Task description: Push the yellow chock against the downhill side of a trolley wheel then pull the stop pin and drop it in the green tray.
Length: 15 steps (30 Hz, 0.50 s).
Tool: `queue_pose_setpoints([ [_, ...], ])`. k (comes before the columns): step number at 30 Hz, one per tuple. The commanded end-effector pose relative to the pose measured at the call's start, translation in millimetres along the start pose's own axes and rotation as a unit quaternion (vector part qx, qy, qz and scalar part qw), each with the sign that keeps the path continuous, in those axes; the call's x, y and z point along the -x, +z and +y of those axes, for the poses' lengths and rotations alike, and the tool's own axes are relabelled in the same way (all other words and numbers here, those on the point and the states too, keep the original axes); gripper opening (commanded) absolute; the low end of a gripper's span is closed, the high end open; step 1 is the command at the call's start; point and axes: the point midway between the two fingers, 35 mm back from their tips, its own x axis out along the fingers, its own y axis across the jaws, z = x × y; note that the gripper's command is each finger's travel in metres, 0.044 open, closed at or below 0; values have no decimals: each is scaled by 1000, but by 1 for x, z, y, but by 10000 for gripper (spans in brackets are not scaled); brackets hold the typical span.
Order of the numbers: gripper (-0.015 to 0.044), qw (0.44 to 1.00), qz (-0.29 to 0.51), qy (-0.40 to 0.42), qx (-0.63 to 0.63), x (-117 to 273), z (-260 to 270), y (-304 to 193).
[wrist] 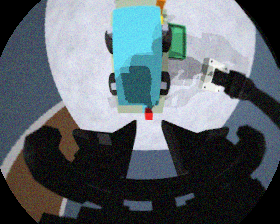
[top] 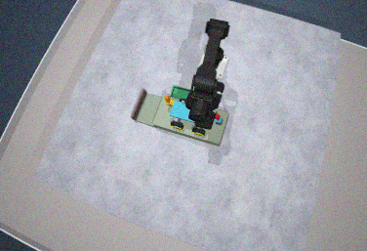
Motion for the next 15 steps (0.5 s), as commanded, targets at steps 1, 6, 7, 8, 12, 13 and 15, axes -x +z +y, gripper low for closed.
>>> queue_pose_setpoints([
  [1,190,1000,2,-5,1,-9,-1,0],
  [6,190,1000,2,-5,1,-17,-1,0],
  [7,190,1000,2,-5,1,-18,-1,0],
  [8,190,1000,2,-5,1,-20,-2,0],
  [12,190,1000,2,-5,1,-25,-2,0],
  [13,190,1000,2,-5,1,-26,-2,0],
  [15,190,1000,2,-5,1,-26,-2,0],
])
